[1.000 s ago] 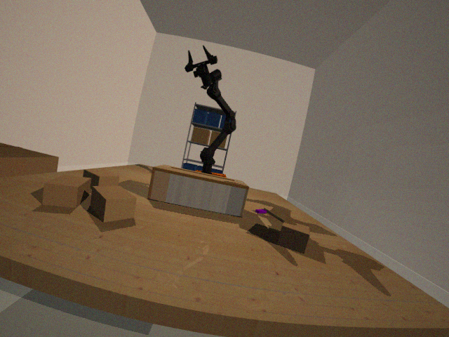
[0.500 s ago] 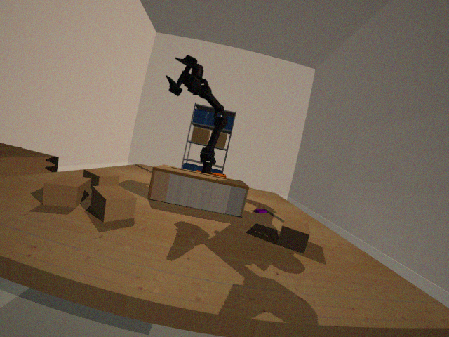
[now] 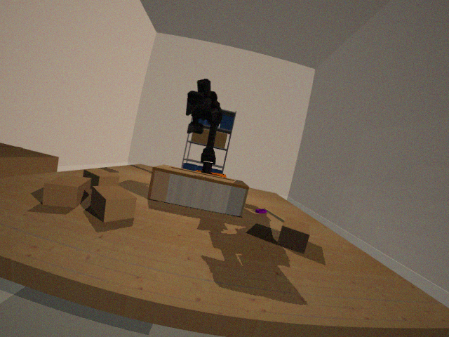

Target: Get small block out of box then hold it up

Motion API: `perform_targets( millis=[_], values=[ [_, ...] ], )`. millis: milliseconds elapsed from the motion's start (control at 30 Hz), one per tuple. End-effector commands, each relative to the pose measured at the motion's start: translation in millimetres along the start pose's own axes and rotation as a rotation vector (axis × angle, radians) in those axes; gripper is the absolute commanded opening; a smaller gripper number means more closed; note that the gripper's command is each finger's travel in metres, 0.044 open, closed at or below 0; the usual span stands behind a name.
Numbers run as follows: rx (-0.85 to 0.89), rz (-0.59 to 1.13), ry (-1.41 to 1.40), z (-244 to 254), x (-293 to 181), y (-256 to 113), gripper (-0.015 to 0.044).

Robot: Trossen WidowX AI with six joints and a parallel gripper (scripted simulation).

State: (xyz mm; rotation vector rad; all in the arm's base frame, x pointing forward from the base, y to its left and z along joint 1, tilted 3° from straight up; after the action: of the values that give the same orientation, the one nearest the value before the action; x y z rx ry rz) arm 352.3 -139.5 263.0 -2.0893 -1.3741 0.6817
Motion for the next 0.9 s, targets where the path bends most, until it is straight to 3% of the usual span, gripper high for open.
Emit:
perform_targets(
  millis=[0, 333, 867],
  values=[
    [0.224, -0.016, -0.022, 51.5, 43.1, 21.8, 0.04],
    [0.706, 0.153, -0.269, 183.1, 115.2, 14.5, 0.04],
    [0.73, 0.175, -0.295, 195.0, 118.3, 17.5, 0.04]
  ],
)
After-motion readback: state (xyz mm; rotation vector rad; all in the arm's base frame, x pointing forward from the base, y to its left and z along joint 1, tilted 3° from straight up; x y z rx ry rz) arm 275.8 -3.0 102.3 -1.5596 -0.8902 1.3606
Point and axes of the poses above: the point midway between the two fingers, 35 mm back from their tips, its own y axis out along the fingers, its own z axis across the jaws, x = y × z, the point moved 1 cm from there along -y, back along the fingers
